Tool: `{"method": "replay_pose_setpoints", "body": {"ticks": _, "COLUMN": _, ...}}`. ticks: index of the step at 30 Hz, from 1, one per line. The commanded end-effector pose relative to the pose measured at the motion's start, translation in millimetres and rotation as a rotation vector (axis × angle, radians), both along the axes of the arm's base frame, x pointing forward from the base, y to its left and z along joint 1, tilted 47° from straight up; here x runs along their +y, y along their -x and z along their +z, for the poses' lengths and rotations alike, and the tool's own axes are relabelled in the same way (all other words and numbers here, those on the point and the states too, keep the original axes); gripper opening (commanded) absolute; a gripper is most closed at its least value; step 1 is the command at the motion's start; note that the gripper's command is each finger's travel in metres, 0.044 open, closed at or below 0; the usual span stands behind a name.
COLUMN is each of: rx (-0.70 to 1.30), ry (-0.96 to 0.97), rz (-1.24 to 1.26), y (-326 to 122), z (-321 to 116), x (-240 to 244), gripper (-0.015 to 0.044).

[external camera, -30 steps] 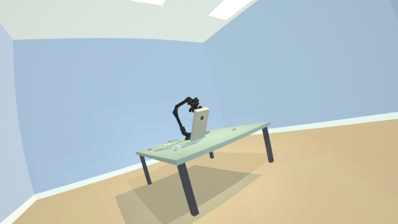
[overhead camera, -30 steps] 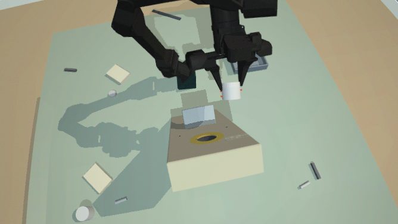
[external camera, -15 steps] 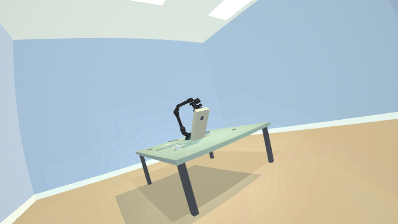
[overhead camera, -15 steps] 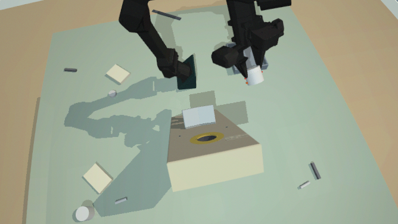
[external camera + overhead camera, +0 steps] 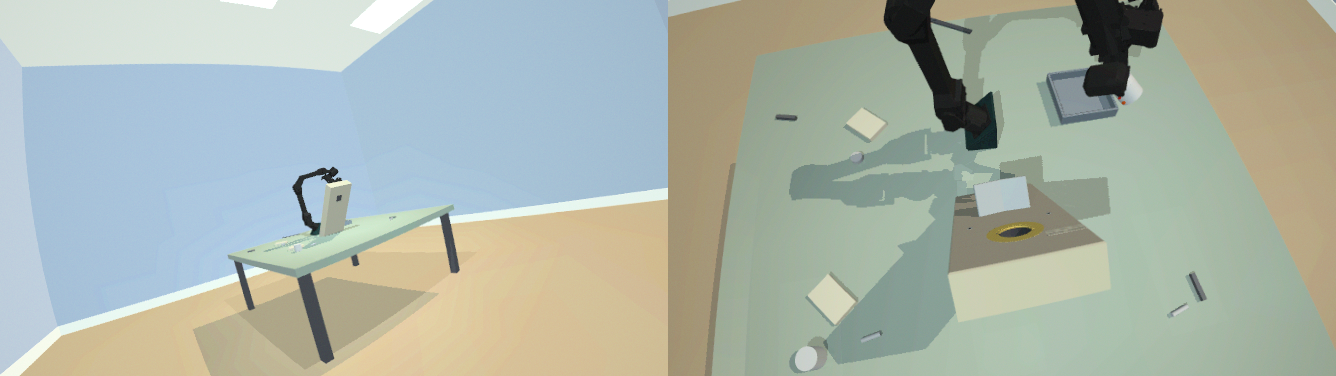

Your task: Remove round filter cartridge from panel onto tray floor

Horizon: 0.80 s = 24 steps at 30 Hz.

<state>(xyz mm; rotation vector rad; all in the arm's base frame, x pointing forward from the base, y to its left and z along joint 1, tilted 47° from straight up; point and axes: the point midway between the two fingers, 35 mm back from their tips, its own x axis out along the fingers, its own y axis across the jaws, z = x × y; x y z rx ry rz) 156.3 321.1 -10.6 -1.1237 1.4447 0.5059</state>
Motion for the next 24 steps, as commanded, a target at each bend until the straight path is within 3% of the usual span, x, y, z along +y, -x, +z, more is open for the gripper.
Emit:
{"method": "replay_pose_setpoints", "body": {"ticks": 1, "rx": 0.035, "ry": -0.014, "rz": 0.039, "y": 5, "z": -5, "x": 4, "gripper": 0.0000}}
{"method": "replay_pose_setpoints", "body": {"ticks": 6, "rx": 0.055, "ry": -0.020, "rz": 0.059, "y": 14, "z": -11, "x": 5, "gripper": 0.0000}}
{"method": "replay_pose_setpoints", "body": {"ticks": 24, "rx": 0.302, "ry": -0.078, "rz": 0.278, "y": 119, "z": -69, "x": -15, "gripper": 0.0000}}
